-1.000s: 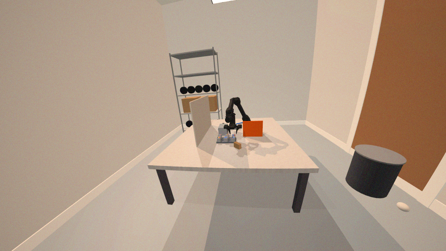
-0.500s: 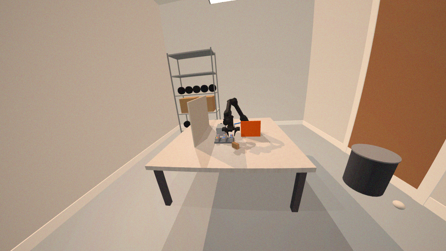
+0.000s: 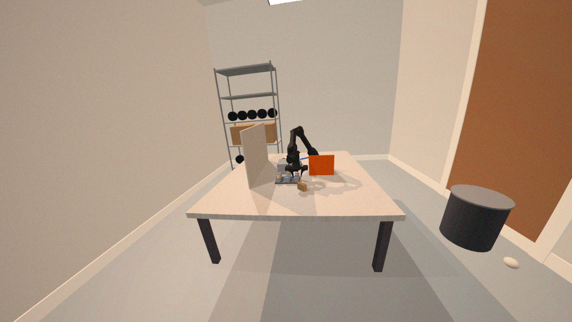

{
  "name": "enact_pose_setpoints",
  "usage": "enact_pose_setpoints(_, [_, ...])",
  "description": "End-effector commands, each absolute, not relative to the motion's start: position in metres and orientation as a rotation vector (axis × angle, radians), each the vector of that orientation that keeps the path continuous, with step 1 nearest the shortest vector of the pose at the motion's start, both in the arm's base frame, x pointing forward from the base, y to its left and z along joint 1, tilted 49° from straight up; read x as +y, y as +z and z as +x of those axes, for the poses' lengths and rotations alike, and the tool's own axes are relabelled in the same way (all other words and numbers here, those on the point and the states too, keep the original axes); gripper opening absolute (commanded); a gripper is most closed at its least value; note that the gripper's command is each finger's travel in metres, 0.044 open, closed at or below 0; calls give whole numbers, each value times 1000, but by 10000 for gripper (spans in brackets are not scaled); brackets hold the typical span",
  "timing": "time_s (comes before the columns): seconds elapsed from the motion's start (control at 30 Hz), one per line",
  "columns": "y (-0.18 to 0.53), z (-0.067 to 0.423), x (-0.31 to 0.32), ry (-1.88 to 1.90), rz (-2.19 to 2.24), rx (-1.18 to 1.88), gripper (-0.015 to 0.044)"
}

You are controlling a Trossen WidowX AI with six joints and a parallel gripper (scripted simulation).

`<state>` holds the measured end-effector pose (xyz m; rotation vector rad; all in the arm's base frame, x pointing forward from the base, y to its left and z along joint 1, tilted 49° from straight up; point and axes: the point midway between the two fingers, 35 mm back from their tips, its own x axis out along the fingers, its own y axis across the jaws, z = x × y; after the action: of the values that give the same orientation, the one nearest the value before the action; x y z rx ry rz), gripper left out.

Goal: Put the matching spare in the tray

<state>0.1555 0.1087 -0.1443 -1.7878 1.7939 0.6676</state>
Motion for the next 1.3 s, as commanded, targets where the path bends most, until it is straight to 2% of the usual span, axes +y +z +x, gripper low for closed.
enact_pose_setpoints(0.0, [-145, 156, 107, 668, -1794, 1788, 300])
enact_pose_setpoints(0.03, [-145, 156, 107, 668, -1794, 1788, 300])
enact_pose_setpoints(0.23, [-145, 155, 108, 668, -1788, 1794, 142])
enact_pose_setpoints(0.47, [-145, 155, 108, 668, -1788, 1794, 96])
enact_pose_setpoints(0.6, [-145, 155, 108, 668, -1788, 1794, 0])
enact_pose_setpoints(0.9, [-142, 156, 111, 668, -1789, 1793, 0])
enact_pose_setpoints(1.27, [-95, 155, 165, 671, -1793, 1788, 0])
